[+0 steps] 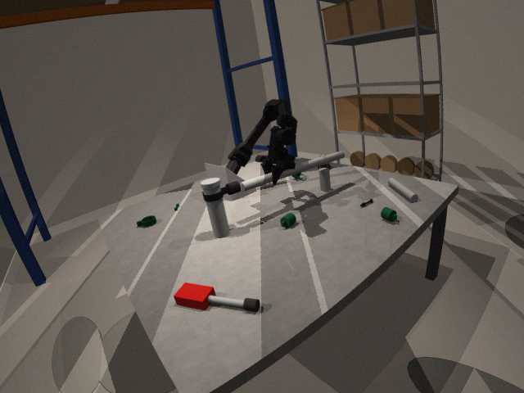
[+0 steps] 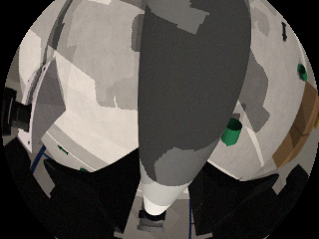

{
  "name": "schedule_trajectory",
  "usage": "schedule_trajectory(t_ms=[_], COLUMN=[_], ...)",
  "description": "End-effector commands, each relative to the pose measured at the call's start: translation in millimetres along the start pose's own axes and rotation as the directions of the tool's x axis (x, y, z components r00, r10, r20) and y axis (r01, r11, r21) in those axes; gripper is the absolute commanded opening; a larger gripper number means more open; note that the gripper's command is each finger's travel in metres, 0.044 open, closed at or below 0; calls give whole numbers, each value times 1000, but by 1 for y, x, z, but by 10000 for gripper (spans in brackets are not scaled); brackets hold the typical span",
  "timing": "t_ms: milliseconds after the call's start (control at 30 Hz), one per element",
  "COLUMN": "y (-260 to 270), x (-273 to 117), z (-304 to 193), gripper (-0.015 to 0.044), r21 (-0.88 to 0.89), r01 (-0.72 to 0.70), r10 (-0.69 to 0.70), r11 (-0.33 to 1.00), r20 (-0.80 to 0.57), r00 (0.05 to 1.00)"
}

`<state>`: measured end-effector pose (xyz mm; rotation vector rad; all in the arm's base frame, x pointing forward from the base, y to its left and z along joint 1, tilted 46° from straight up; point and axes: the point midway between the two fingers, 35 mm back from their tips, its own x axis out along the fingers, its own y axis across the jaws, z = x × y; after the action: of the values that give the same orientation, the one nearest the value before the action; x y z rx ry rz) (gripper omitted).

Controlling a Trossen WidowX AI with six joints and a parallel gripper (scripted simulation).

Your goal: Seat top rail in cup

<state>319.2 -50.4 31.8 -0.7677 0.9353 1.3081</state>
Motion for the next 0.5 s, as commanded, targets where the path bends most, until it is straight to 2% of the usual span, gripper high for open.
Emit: schedule_trajectory(t_ms=[0, 467], y=[0, -2], x=[0, -4], z=[0, -3], gripper=[0, 0], r21=[0, 0], r01=[0, 0], r10=[0, 0], r11=[1000, 1000], r20=[0, 0], r00=[1000, 1000])
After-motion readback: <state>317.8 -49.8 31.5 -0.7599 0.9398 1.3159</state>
